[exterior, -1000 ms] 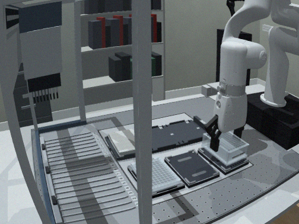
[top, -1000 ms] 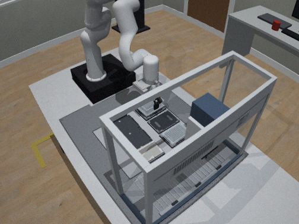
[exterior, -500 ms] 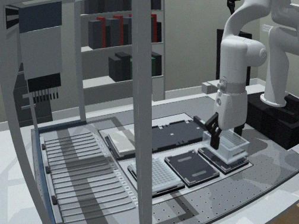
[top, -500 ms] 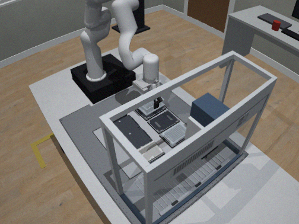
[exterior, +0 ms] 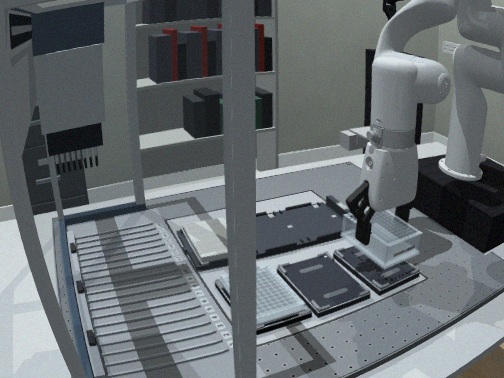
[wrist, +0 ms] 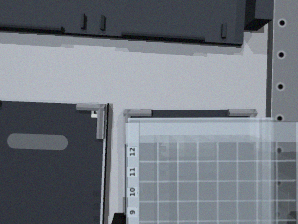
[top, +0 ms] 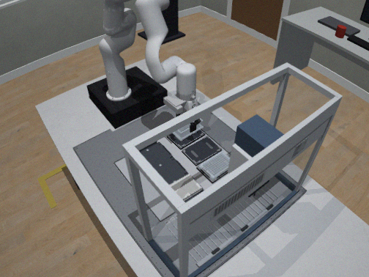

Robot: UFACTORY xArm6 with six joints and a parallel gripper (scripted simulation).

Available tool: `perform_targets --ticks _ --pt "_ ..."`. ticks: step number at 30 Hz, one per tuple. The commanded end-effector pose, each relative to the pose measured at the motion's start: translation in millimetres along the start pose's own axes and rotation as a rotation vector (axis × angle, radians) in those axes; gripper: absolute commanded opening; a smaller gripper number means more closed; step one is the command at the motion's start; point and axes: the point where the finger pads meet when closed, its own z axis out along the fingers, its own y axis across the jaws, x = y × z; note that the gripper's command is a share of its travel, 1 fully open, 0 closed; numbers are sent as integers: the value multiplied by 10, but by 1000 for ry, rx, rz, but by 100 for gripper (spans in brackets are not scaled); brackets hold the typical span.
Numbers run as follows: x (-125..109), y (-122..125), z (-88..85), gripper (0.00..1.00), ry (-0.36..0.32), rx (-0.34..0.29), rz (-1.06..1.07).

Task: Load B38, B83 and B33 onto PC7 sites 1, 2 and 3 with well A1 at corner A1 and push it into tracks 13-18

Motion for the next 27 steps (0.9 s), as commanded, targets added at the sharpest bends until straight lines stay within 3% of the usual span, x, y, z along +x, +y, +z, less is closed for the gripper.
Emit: perform_targets --ticks 1,27 --pt "-5 -16 -86 0 -1 4 0" --pt "-5 -16 -454 0 -1 4 0"
